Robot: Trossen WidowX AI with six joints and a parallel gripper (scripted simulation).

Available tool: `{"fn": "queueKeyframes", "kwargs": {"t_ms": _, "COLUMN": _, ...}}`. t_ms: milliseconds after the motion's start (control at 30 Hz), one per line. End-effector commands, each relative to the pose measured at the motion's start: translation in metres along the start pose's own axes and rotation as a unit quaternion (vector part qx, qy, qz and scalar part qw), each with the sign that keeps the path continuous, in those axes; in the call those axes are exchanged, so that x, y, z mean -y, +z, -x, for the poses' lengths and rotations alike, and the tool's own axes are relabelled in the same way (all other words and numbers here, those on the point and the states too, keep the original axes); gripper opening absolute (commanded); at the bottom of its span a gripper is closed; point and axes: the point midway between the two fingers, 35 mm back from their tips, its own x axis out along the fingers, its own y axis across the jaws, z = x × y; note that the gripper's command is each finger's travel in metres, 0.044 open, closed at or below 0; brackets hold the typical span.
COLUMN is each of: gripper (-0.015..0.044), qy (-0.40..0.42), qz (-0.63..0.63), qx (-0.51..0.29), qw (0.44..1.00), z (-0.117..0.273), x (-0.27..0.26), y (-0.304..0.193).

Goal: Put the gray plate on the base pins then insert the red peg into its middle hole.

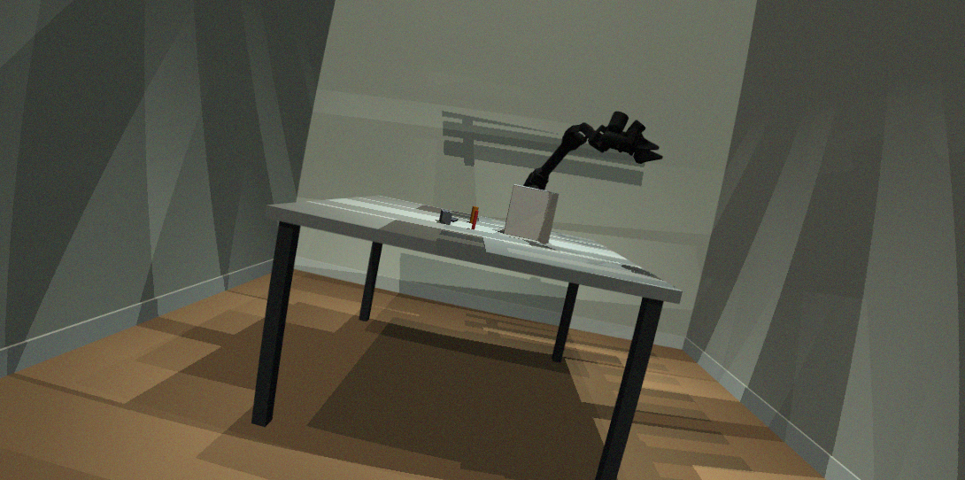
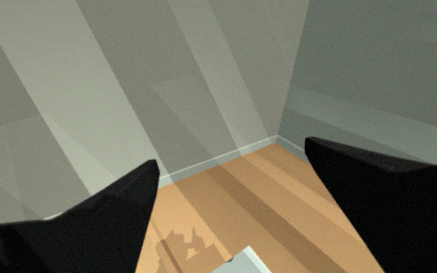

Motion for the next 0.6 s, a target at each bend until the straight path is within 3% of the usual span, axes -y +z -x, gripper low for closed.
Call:
{"fn": "queueKeyframes", "kwargs": {"t_ms": 0, "gripper": 0.0440, "qy": -0.094, "qz": -0.117, "qx": -0.005, "qw": 0.989, "z": 0.045, "x": 0.060, "y": -0.006}}
{"fn": "queueKeyframes", "kwargs": {"t_ms": 267, "gripper": 0.0440, "qy": -0.251, "qz": -0.317, "qx": 0.016, "qw": 0.914, "z": 0.144, "x": 0.154, "y": -0.026}}
{"fn": "queueKeyframes", "kwargs": {"t_ms": 567, "gripper": 0.0440, "qy": -0.395, "qz": -0.500, "qx": 0.062, "qw": 0.768, "z": 0.275, "x": 0.218, "y": -0.071}}
